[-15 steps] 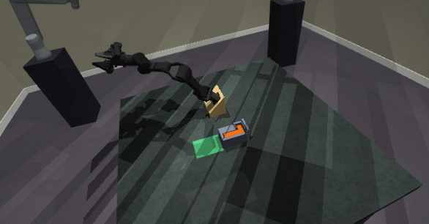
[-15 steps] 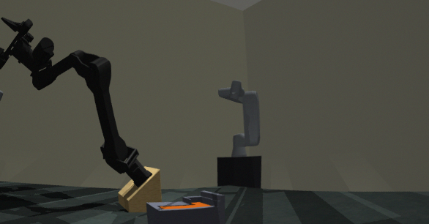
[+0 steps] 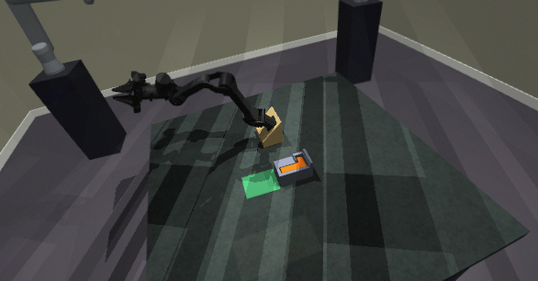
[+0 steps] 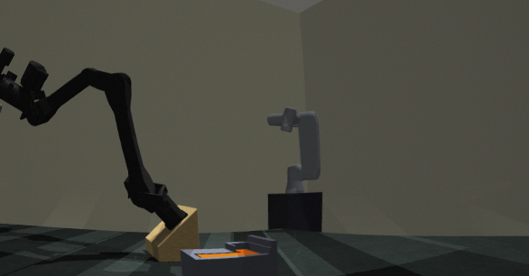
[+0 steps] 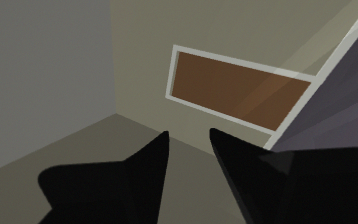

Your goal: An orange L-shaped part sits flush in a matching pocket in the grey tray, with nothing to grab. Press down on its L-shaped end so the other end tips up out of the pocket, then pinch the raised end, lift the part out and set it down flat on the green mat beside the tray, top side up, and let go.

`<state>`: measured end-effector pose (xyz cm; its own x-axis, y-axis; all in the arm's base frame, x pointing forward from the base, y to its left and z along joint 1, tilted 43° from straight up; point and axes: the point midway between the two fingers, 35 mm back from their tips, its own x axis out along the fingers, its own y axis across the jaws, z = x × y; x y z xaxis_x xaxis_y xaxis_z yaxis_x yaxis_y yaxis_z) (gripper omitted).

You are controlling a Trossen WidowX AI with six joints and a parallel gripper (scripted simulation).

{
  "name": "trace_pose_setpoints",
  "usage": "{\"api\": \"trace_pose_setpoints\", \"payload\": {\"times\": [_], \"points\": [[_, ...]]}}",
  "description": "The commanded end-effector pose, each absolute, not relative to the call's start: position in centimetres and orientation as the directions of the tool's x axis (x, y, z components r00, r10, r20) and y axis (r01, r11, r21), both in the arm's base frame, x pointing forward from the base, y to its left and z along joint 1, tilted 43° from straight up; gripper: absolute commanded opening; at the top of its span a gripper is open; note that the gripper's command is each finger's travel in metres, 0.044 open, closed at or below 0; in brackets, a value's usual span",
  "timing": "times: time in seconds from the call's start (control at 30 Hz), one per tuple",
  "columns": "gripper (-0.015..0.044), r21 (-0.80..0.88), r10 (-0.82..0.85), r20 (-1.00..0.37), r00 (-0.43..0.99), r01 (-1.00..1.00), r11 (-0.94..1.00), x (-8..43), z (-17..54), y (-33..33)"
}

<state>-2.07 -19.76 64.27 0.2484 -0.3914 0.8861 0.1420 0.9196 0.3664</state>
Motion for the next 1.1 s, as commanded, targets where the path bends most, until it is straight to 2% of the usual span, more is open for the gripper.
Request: {"api": "trace_pose_setpoints", "payload": {"times": [0.0,0.3,0.43,0.6,0.87,1.07], "points": [[0.018,0.519,-0.501,0.826,0.259,-0.002,0.855,0.1,61.8,-25.2],[0.018,0.663,-0.579,0.736,0.35,-0.2,0.722,7.3,58.3,-29.6],[0.018,0.728,-0.626,0.675,0.391,-0.214,0.652,9.8,56.3,-31.3],[0.018,0.817,-0.652,0.573,0.497,-0.29,0.498,16.0,53.0,-32.0],[0.018,0.948,-0.646,0.315,0.695,-0.195,0.252,27.3,45.5,-31.6],[0.018,0.984,-0.607,0.167,0.777,-0.088,0.158,32.1,41.2,-29.6]]}}
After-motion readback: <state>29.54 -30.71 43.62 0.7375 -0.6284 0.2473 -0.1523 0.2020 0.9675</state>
